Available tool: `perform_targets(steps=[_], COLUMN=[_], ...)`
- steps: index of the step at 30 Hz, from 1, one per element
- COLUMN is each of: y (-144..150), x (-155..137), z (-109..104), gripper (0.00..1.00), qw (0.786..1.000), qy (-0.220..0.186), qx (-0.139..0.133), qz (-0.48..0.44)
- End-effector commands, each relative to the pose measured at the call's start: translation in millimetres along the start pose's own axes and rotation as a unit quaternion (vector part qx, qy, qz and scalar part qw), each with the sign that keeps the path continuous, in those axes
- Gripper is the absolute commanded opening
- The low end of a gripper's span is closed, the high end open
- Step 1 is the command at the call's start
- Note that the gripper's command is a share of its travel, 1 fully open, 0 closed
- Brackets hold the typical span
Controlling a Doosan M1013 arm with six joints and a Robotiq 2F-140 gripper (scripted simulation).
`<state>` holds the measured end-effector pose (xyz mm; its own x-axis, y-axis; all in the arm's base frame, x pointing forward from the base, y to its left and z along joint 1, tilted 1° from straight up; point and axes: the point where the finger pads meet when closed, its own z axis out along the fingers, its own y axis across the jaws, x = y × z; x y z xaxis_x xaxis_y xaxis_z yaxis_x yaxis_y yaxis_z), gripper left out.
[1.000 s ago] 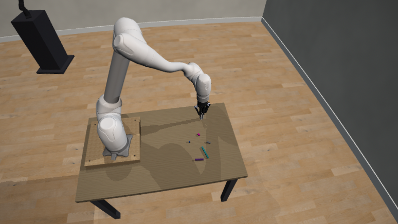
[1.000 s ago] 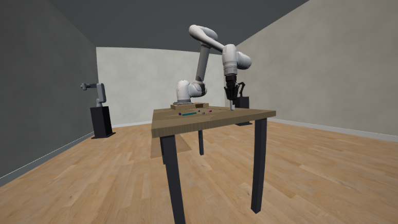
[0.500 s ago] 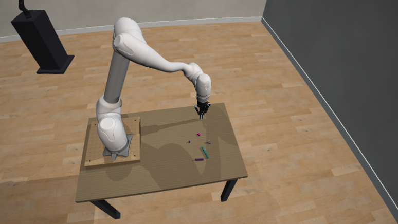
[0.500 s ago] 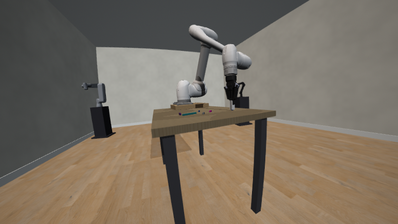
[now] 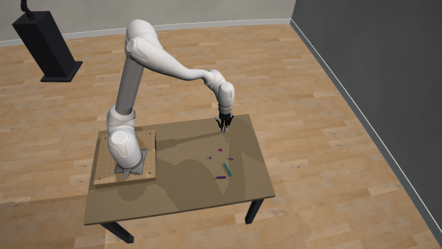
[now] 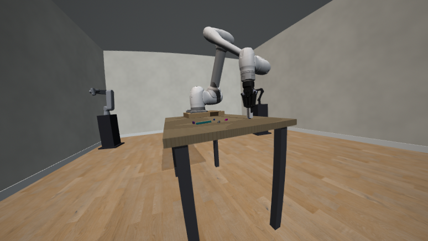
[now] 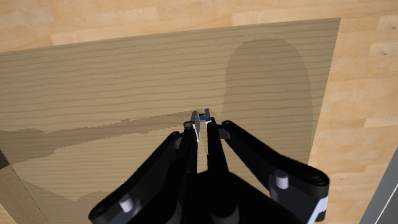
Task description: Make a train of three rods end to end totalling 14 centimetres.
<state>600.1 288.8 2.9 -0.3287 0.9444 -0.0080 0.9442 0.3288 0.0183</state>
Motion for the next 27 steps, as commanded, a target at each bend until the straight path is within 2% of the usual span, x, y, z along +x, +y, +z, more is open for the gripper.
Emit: perform_targets(steps=[1,18,22,27], y=[-2,-2,-2,-2], x=[2,2,2,2], z=[5,3,-5,-27], gripper=[0.12,0.15,0.15,0.15], qw=[1.0,1.0,1.0,1.0], qy=[0.001,0.001,0.001,0.001], qx=[0.002,0.002,0.002,0.002], qz=[0.002,0.002,0.002,0.002])
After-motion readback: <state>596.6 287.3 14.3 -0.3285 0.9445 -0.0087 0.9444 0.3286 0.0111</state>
